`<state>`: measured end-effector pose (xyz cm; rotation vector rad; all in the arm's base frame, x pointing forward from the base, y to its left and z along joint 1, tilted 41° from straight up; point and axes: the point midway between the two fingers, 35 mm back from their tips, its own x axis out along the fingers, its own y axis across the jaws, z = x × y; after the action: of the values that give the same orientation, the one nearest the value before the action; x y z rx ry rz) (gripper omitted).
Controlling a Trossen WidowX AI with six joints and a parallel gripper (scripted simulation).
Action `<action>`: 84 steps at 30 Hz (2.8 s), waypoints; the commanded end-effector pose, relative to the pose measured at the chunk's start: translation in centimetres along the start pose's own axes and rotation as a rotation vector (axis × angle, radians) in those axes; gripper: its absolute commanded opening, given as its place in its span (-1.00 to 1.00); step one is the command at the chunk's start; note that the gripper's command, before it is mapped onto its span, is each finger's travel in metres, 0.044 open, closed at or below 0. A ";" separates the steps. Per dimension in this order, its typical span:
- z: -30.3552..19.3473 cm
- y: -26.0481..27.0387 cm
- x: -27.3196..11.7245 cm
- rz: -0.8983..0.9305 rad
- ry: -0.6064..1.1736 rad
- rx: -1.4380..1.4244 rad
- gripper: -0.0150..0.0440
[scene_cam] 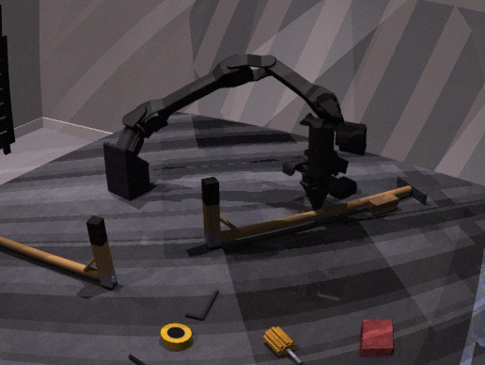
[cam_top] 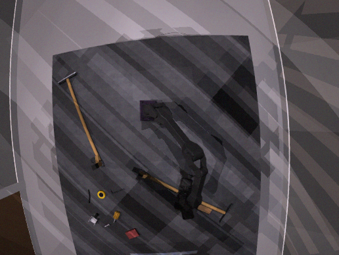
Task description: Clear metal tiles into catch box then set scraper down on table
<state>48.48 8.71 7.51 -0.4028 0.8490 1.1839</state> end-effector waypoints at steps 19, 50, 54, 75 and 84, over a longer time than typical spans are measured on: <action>0.0 -0.2 -8.4 -0.007 0.002 -0.001 -0.49; 0.2 2.1 -12.9 -0.083 -0.091 0.522 -0.49; 0.3 2.5 -13.4 -0.090 -0.113 0.611 -0.49; 0.5 3.9 -14.2 -0.091 -0.188 0.868 -0.49; 0.5 3.4 -11.9 -0.093 -0.185 0.871 -0.49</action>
<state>43.76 2.25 18.07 0.3686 1.0713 0.6638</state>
